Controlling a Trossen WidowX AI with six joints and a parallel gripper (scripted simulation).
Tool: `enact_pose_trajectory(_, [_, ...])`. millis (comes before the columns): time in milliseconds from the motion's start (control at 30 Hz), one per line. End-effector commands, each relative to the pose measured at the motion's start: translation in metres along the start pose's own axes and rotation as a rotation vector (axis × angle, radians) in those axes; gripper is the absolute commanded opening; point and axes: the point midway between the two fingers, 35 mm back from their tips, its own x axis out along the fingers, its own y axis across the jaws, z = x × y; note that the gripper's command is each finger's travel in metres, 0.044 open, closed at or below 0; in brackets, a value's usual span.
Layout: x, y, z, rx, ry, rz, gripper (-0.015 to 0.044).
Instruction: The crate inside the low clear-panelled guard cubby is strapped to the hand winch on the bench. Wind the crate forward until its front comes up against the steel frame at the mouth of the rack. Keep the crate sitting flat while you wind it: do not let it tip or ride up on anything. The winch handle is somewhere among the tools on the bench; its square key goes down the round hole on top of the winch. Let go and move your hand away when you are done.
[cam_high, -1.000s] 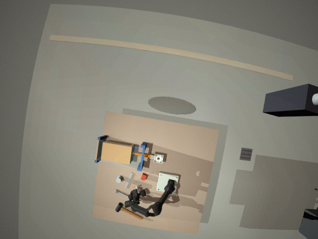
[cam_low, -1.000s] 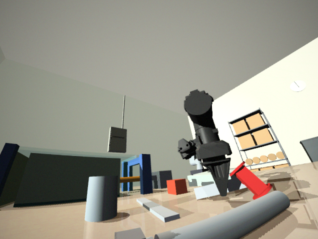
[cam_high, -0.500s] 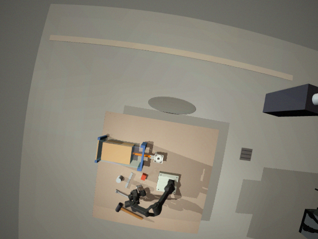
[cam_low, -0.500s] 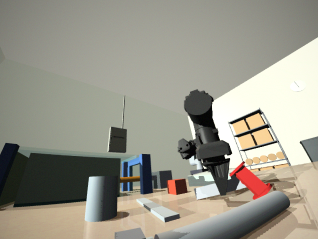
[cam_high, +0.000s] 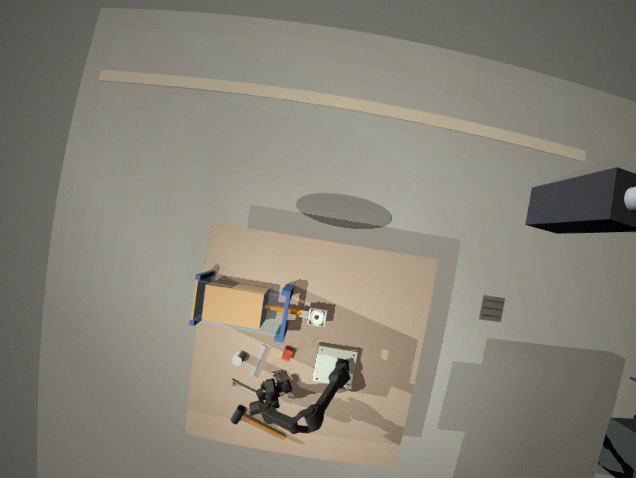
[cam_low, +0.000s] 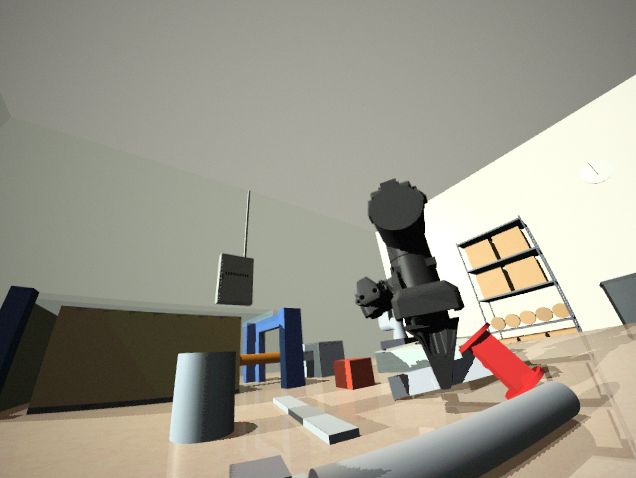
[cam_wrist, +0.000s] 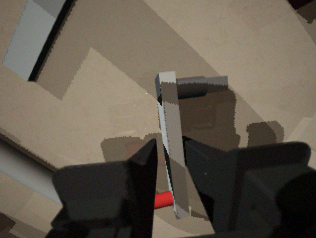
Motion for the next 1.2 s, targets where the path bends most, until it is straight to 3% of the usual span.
enact_pose_trajectory(0, [0.000, 0.000, 0.000, 0.000, 0.000, 0.000, 0.0087])
enact_pose_trajectory(333, [0.000, 0.000, 0.000, 0.000, 0.000, 0.000, 0.0000])
enact_pose_trajectory(467, [-0.003, 0.001, 0.000, 0.000, 0.000, 0.000, 0.0000])
enact_pose_trajectory(600, [-0.035, 0.008, 0.000, 0.000, 0.000, -0.001, 0.0000])
enact_pose_trajectory(867, [-0.154, 0.002, 0.000, 0.000, -0.001, -0.008, 0.0000])
enact_pose_trajectory(1167, [-0.158, 0.003, 0.013, 0.051, -0.004, 0.024, 0.0000])
